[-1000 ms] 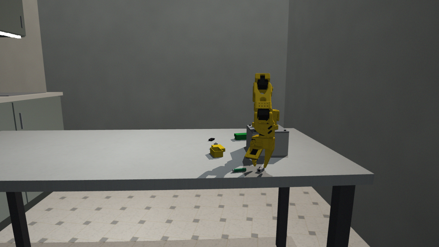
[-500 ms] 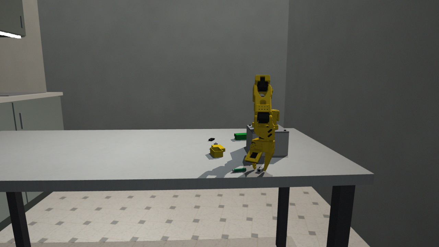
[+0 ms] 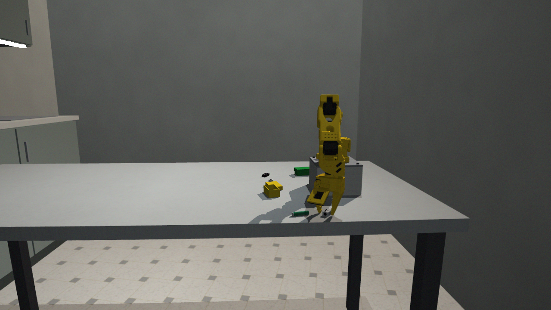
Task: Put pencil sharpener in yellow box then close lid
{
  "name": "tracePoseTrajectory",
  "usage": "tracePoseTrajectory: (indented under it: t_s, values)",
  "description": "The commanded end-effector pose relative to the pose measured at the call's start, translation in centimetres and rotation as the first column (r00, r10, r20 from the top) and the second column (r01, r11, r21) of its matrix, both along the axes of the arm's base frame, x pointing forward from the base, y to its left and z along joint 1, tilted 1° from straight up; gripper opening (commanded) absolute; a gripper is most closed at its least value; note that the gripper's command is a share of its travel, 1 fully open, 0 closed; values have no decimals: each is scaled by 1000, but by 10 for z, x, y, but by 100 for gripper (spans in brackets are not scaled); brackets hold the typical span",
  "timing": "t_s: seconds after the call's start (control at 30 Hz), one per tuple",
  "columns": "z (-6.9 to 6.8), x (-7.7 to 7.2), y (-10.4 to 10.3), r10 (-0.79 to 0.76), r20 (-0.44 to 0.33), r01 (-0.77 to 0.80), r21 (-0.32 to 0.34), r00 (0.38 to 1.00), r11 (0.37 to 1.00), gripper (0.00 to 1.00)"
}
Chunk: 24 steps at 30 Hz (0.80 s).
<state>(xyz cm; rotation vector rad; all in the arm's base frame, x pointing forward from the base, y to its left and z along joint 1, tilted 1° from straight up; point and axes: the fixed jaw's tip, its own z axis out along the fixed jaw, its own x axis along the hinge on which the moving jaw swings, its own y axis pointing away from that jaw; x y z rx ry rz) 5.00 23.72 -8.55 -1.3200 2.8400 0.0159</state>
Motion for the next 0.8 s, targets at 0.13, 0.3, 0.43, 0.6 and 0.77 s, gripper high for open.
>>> tracePoseTrajectory:
  t_s: [0.13,0.3,0.43,0.6,0.77]
  values:
    - [-6,-1,-3,0,-4,0,-10,1000,1000,18]
    - [-6,-1,-4,0,-4,0,-10,1000,1000,18]
    - [-5,-1,-4,0,-4,0,-10,1000,1000,18]
    - [-5,-1,-4,0,-4,0,-10,1000,1000,18]
    - [-5,-1,-6,0,-4,0,-10,1000,1000,18]
